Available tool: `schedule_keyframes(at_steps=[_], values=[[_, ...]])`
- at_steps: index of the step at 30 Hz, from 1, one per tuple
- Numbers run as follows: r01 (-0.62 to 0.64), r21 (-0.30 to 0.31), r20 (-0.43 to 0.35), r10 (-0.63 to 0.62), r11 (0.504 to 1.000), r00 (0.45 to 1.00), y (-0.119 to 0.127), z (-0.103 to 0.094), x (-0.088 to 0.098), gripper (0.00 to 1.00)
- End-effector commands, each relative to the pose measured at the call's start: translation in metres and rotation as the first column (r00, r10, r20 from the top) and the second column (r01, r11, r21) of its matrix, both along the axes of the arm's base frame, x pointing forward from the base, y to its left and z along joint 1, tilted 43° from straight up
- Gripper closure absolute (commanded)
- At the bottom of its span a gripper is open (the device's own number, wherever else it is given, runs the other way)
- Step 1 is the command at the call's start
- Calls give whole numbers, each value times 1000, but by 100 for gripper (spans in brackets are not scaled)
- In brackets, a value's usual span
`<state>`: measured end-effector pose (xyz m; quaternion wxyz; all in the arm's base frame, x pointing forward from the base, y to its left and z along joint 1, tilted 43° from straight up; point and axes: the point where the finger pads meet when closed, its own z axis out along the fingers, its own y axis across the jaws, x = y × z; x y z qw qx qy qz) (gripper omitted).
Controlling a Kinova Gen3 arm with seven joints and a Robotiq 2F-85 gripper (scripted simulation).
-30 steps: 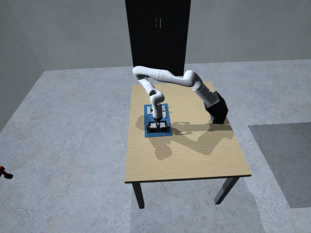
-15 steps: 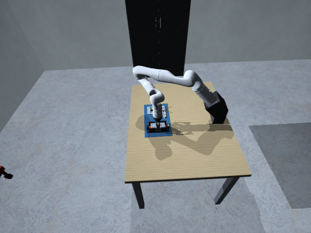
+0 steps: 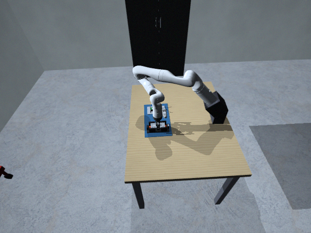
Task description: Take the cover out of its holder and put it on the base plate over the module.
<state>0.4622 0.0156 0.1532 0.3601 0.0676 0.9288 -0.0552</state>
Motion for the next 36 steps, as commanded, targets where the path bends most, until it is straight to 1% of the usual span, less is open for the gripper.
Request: schedule_keyframes(at_steps=[1, 34, 35, 36], values=[[0, 0, 1, 0, 1000, 1000, 0, 0, 0, 30], [0, 0, 1, 0, 1000, 1000, 0, 0, 0, 30], [0, 0, 1, 0, 1000, 1000, 0, 0, 0, 100], [0, 0, 1, 0, 1000, 1000, 0, 0, 0, 100]])
